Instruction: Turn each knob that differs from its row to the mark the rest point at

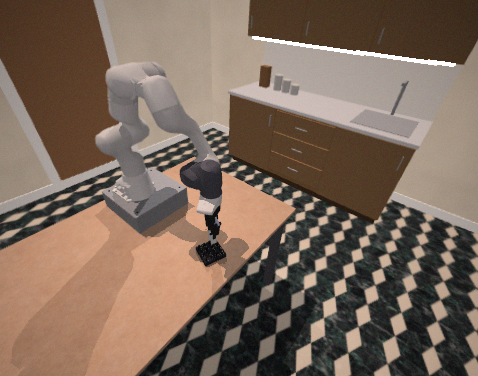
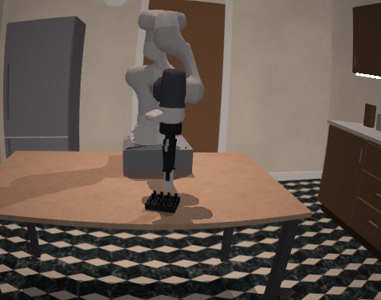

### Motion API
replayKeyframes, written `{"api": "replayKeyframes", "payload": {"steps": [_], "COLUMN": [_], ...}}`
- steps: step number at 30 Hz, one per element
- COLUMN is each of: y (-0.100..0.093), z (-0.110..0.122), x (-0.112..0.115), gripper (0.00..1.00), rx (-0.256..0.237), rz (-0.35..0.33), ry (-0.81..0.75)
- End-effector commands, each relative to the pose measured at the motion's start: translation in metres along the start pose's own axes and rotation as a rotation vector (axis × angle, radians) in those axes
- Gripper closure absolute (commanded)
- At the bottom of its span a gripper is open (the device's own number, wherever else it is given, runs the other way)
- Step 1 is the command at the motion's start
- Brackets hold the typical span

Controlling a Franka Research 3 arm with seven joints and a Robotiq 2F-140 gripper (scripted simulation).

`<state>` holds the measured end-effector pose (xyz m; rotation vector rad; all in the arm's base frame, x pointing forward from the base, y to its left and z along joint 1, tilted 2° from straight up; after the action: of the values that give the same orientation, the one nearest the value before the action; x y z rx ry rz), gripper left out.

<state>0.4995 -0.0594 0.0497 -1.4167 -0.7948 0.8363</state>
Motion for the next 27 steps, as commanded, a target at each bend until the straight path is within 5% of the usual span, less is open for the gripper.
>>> {"api": "replayKeyframes", "payload": {"steps": [1, 10, 27], "y": [0.0, -0.011, -0.089], "z": [0.001, 0.001, 0.001], "x": [-0.001, -0.001, 0.0], "gripper": [0.0, 0.0, 0.0], "rx": [0.003, 0.003, 0.003], "rz": [0.003, 0.003, 0.003], "ry": [0.003, 0.003, 0.003]}}
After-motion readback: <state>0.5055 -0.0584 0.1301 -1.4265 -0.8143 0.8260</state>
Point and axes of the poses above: the point where the finger pads meet when closed, its own y axis out along the fingers, its own z axis across the jaws, x = y × z, the point moved 7 cm from there along -y, back along the fingers
